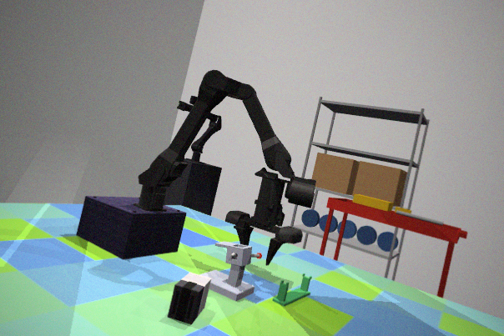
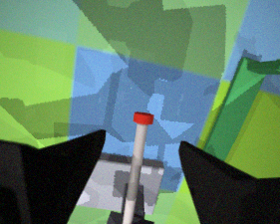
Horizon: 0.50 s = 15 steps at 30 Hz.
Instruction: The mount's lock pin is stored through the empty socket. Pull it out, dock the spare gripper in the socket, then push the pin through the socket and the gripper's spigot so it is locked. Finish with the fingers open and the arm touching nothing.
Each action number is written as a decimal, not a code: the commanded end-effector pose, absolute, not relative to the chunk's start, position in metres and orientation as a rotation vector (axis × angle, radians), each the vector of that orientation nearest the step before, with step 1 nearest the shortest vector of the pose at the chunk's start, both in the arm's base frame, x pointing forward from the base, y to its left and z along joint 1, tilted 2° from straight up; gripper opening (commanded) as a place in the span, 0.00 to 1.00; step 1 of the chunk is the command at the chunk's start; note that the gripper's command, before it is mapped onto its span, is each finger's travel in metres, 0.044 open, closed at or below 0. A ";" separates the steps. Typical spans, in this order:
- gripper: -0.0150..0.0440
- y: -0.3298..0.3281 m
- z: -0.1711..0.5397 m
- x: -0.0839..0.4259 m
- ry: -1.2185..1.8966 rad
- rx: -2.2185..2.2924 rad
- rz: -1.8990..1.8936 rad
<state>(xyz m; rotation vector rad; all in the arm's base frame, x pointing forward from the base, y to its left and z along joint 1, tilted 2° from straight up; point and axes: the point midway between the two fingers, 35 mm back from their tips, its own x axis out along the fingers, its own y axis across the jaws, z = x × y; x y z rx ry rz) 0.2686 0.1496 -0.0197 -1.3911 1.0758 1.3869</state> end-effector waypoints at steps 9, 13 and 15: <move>0.76 0.149 -0.035 0.265 1.076 -1.390 1.393; 0.67 0.149 -0.035 0.265 1.076 -1.390 1.393; 0.58 0.149 -0.035 0.265 1.076 -1.390 1.393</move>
